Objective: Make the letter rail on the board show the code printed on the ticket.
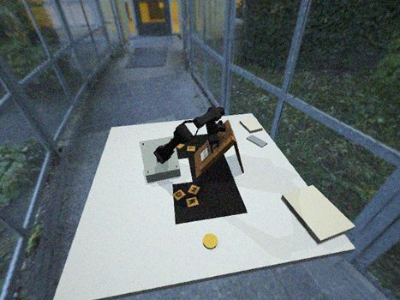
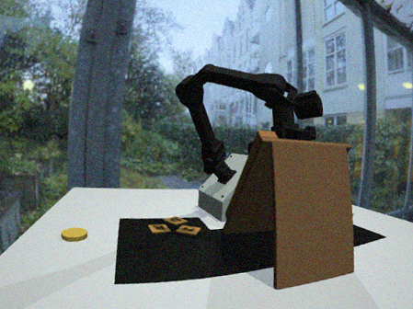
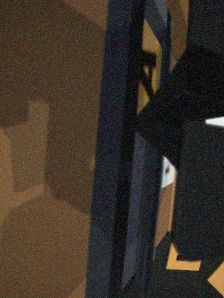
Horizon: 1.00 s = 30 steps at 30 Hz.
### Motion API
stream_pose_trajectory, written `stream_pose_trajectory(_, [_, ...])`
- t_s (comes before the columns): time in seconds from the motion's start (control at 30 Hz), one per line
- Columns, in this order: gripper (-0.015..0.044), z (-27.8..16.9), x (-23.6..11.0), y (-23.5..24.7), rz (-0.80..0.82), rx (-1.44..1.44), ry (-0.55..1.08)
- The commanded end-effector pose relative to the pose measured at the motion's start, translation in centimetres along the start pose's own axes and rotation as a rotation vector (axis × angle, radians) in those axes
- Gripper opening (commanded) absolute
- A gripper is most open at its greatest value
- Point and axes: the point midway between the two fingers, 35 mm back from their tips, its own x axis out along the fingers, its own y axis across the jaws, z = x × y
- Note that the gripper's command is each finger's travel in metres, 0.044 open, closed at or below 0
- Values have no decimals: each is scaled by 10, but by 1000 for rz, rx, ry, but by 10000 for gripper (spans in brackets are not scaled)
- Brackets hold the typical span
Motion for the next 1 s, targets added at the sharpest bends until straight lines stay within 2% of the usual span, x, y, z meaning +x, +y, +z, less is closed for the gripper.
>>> stream_pose_trajectory(0.0, [0,-1,2,-2,-5,-5,1])
stream_pose_trajectory(0.97, [0,-1,2,-12,-6,-6,1])
